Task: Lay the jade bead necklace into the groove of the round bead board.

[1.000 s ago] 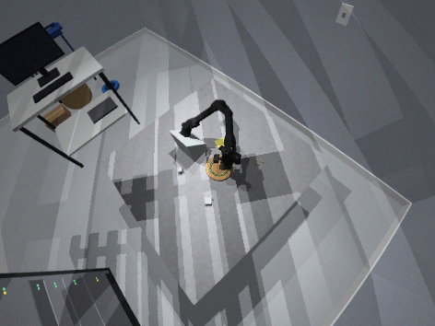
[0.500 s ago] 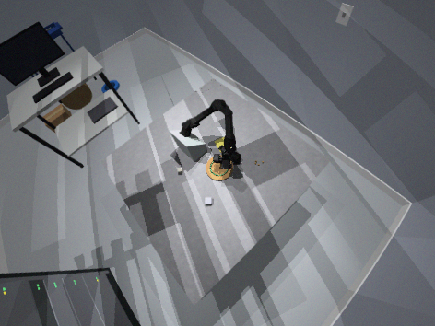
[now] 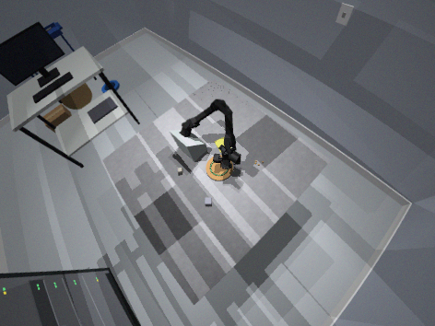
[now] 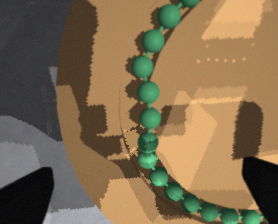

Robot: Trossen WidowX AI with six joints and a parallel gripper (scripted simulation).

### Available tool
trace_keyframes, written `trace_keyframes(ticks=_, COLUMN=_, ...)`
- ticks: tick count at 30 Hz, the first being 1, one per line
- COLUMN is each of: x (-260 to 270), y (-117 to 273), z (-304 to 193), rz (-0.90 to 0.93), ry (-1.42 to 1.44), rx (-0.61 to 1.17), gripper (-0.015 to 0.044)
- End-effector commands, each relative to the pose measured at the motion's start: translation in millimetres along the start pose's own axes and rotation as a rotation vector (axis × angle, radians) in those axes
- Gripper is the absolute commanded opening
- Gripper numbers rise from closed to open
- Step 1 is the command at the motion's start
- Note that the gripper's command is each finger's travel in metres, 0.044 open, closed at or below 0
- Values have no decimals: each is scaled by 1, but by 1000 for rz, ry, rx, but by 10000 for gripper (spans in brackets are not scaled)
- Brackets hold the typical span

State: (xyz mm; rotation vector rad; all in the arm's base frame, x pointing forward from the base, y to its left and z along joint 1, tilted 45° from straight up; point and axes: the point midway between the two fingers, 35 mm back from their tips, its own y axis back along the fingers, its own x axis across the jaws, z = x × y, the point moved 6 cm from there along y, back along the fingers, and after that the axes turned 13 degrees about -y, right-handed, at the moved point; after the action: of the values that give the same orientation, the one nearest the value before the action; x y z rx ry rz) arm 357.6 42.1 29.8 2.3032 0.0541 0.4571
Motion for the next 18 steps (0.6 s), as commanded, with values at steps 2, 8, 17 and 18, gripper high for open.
trace_keyframes(ticks=2, x=0, y=4, z=2, rz=-1, ry=-3, rx=0, gripper=387)
trace_keyframes(ticks=8, x=3, y=33, z=12, rz=-1, ry=-59, rx=-2, gripper=230)
trace_keyframes(ticks=17, x=3, y=16, z=12, rz=-1, ry=-59, rx=-1, gripper=120)
trace_keyframes(ticks=18, x=3, y=25, z=12, rz=2, ry=-52, rx=-4, gripper=120)
